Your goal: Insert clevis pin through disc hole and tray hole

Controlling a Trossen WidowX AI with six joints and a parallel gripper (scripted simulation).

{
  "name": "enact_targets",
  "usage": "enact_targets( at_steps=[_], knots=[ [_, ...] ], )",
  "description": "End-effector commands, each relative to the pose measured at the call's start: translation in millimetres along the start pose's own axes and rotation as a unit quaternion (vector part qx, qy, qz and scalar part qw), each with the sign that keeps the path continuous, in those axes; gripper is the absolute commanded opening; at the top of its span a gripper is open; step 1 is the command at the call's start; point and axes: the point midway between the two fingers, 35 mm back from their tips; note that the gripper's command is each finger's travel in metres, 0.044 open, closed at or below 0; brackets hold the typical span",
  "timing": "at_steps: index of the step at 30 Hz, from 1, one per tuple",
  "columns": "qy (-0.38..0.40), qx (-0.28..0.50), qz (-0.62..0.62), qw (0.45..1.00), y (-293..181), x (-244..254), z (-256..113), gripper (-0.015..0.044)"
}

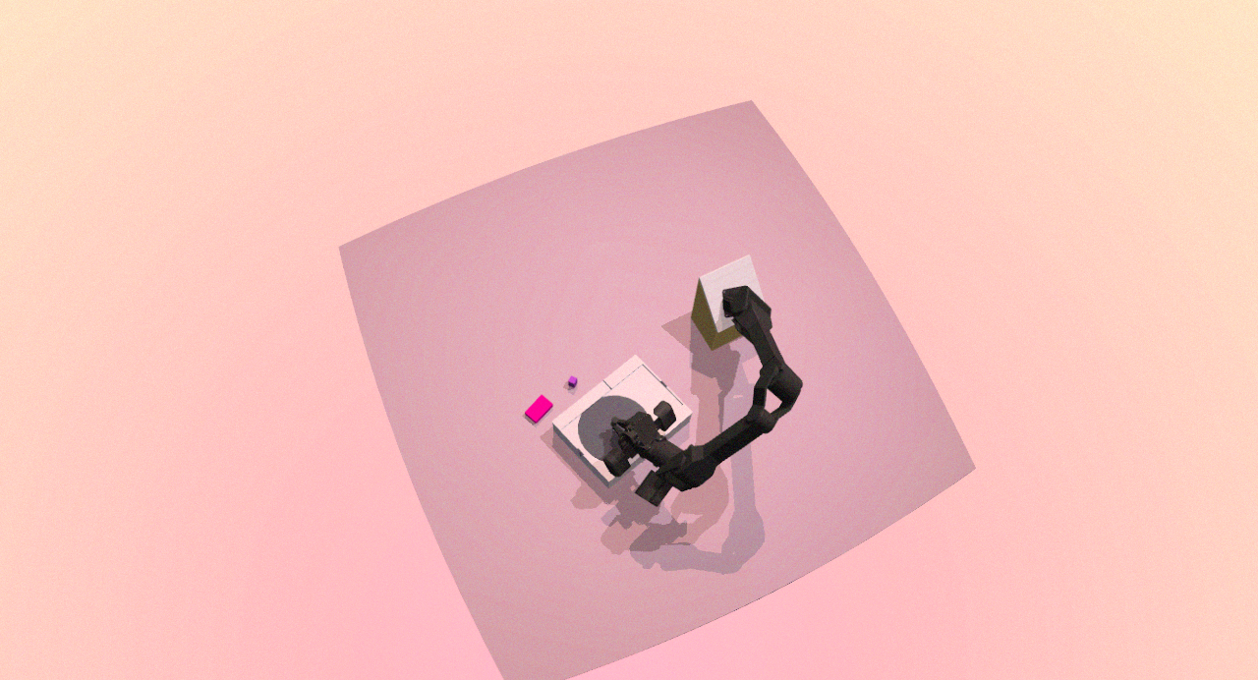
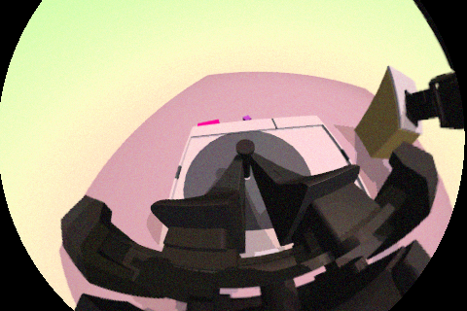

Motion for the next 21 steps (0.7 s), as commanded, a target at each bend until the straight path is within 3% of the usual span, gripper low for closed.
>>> enact_targets(
  at_steps=[1,21],
  knots=[
    [0.0,0.002,0.002,1.0,-0.9,0.2,-0.5,0.0],
    [-0.001,0.011,0.004,1.0,-0.7,0.8,-0.9,0.0]
  ],
)
Point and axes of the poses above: the point midway between the two fingers, 35 mm back from their tips, its own z axis out along the fingers, its own x axis across the jaws, y = z × x, and after that the axes turned 10 degrees about z, right-handed
